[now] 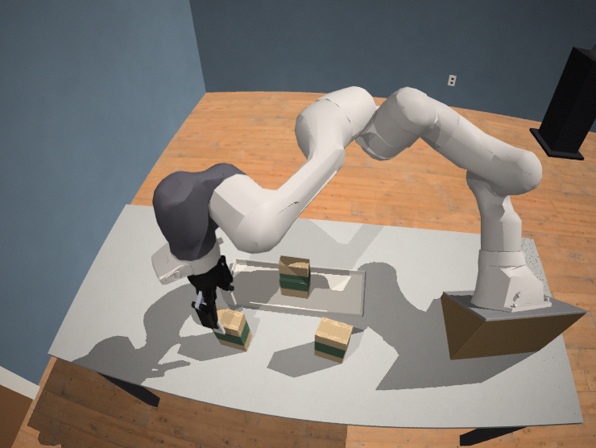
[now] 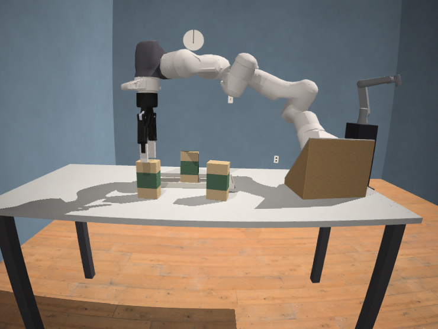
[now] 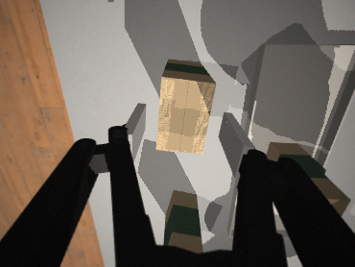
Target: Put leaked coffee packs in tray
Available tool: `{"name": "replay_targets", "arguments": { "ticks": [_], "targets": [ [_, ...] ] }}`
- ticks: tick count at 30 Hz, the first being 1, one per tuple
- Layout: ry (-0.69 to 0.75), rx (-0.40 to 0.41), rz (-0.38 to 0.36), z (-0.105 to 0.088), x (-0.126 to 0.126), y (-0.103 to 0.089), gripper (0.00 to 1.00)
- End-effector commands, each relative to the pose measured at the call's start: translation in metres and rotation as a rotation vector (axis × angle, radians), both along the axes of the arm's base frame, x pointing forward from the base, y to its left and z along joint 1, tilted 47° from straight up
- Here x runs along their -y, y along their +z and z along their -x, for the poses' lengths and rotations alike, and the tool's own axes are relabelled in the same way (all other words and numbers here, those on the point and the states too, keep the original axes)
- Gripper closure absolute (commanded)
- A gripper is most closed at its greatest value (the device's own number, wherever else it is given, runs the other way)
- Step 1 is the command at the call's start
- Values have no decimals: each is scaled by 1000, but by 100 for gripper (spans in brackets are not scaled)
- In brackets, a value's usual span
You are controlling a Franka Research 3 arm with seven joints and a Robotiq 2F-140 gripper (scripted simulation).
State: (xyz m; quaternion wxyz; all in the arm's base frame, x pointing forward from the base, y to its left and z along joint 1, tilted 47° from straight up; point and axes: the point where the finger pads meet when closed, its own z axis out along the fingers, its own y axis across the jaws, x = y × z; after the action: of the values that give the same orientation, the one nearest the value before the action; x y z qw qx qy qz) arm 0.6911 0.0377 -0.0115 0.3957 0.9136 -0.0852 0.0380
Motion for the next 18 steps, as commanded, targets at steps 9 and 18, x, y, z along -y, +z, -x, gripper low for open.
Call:
{"name": "replay_targets", "arguments": {
  "ticks": [9,18],
  "targets": [
    [1,2,2,-1,18,-17,45],
    [1,2,2,-1,33,-31,45]
  ]
}}
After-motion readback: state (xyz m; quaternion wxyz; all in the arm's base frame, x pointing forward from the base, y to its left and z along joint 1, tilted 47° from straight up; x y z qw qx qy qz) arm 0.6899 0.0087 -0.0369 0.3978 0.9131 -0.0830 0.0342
